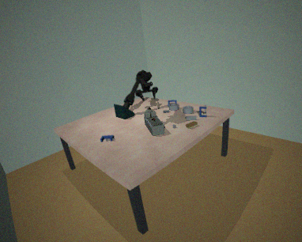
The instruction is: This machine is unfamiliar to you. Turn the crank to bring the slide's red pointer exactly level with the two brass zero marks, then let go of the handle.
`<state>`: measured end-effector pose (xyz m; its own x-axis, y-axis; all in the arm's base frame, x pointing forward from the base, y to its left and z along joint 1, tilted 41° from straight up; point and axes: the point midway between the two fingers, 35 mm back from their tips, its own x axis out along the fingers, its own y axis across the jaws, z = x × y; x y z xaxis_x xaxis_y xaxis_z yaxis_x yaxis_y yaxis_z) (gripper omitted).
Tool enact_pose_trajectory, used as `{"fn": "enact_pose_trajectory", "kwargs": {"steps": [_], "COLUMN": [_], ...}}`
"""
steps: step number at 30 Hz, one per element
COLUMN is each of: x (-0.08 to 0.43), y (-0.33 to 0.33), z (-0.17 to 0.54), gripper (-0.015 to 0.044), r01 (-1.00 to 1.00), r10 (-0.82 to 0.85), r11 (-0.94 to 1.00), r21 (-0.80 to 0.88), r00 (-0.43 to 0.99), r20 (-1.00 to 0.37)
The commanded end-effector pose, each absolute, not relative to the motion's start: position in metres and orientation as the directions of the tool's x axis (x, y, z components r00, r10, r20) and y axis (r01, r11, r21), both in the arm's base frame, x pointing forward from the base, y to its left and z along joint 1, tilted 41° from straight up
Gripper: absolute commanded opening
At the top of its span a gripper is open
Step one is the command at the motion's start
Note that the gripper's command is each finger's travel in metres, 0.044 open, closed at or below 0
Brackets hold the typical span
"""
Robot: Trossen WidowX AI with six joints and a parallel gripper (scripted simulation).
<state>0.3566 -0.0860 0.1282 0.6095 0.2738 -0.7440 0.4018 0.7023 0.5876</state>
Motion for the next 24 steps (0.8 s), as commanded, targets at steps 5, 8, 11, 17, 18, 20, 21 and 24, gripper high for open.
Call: {"fn": "enact_pose_trajectory", "kwargs": {"steps": [5, 8, 11, 17, 18, 20, 21, 24], "x": [0.329, 0.326, 0.327, 0.328, 0.327, 0.327, 0.327, 0.326], "y": [-0.066, -0.064, -0.06, -0.044, -0.041, -0.035, -0.033, -0.031], "z": [0.137, 0.138, 0.133, 0.113, 0.11, 0.104, 0.101, 0.099], "gripper": [0.044, 0.044, 0.044, 0.044, 0.044, 0.044, 0.044, 0.044], "r01": [0.469, 0.474, 0.474, 0.474, 0.474, 0.474, 0.473, 0.473], "r10": [0.21, 0.205, 0.205, 0.205, 0.206, 0.206, 0.206, 0.206], "r11": [0.673, 0.67, 0.67, 0.67, 0.67, 0.67, 0.669, 0.669], "r21": [0.571, 0.571, 0.571, 0.571, 0.571, 0.572, 0.572, 0.573], "r00": [0.619, 0.621, 0.621, 0.621, 0.621, 0.622, 0.622, 0.622], "r20": [-0.756, -0.757, -0.757, -0.756, -0.756, -0.756, -0.755, -0.755]}}
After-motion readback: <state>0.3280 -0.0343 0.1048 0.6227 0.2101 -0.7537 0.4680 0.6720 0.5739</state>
